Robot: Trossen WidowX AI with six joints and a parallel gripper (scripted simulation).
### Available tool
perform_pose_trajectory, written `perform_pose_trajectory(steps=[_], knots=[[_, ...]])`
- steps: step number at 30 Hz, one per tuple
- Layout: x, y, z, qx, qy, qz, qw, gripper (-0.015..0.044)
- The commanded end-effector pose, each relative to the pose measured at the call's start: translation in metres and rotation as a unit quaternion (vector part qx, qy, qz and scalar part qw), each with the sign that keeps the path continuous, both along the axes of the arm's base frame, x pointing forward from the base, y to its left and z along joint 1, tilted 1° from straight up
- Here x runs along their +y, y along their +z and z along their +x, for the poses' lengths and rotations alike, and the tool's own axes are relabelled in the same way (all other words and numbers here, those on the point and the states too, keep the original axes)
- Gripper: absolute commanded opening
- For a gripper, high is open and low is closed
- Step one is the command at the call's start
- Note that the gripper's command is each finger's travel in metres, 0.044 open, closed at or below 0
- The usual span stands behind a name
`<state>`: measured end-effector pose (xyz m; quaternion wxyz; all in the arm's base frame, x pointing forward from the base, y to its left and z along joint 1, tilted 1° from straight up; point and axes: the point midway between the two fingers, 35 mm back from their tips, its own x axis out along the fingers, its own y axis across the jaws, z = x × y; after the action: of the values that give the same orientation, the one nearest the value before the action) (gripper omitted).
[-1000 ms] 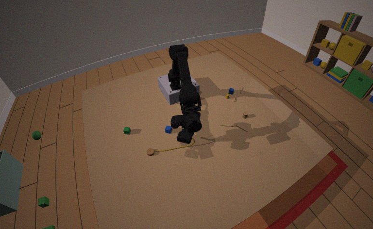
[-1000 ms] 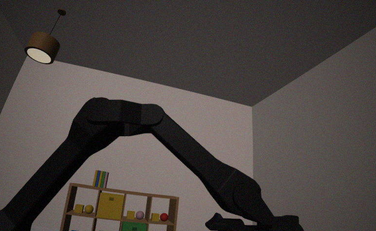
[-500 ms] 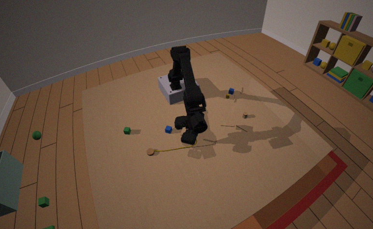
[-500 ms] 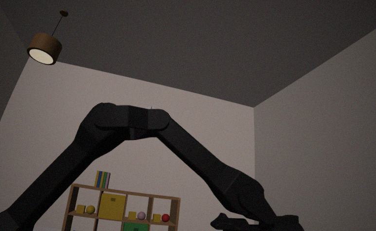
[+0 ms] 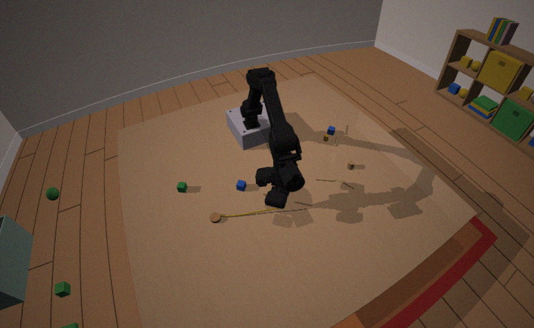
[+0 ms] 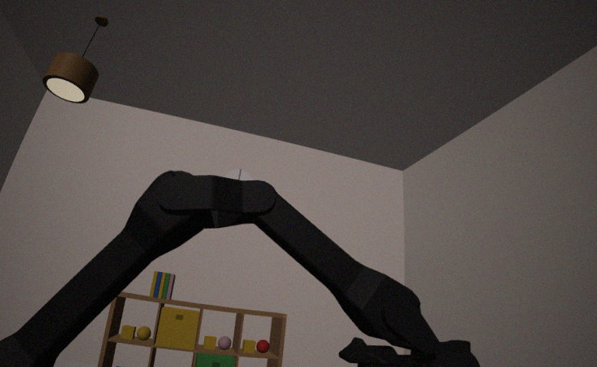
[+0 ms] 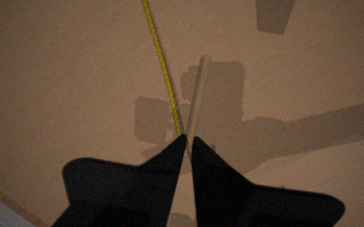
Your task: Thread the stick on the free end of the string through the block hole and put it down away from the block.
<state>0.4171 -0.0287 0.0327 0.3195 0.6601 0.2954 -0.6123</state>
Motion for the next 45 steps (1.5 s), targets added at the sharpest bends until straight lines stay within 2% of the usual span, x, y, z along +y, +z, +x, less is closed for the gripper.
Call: perform_pose_trajectory(steps=[1, 45], knots=[[0.005, -0.003, 0.003, 0.004, -0.001, 0.003, 1.0, 0.0], [0.016, -0.034, -0.023, 0.004, -0.001, 0.005, 1.0, 0.0]])
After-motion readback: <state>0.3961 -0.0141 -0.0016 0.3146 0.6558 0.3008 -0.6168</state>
